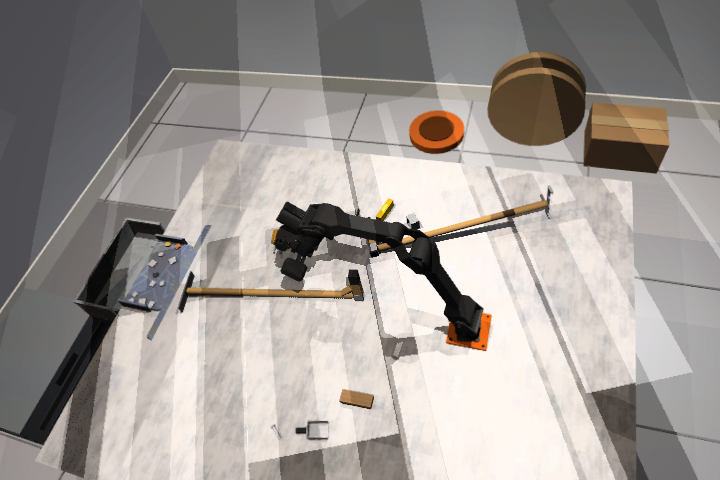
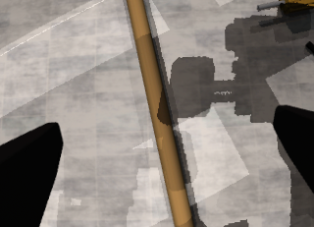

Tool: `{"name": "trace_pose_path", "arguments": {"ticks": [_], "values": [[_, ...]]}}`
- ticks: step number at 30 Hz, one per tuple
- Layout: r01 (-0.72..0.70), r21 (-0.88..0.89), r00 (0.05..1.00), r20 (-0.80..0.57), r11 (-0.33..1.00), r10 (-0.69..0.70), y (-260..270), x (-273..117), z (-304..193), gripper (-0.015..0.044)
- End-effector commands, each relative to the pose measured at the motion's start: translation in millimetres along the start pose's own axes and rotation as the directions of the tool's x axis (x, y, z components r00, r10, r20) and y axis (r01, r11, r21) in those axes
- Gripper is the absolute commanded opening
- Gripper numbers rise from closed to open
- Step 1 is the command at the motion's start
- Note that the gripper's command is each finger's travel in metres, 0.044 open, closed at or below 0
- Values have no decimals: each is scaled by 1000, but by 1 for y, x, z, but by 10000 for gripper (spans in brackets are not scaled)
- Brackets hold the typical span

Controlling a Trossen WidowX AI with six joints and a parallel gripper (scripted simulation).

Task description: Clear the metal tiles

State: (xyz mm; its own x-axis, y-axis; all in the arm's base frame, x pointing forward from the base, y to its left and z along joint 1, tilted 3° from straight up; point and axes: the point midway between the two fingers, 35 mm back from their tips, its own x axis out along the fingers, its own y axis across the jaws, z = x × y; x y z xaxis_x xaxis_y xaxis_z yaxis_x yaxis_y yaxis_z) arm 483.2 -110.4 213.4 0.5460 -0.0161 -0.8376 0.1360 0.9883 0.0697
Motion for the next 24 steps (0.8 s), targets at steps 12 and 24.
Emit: {"name": "trace_pose_path", "arguments": {"ticks": [12, 24], "values": [[19, -35, 993, -114, 999, -23, 8, 51, -9, 440], [31, -67, 976, -211, 997, -44, 15, 94, -22, 440]]}}
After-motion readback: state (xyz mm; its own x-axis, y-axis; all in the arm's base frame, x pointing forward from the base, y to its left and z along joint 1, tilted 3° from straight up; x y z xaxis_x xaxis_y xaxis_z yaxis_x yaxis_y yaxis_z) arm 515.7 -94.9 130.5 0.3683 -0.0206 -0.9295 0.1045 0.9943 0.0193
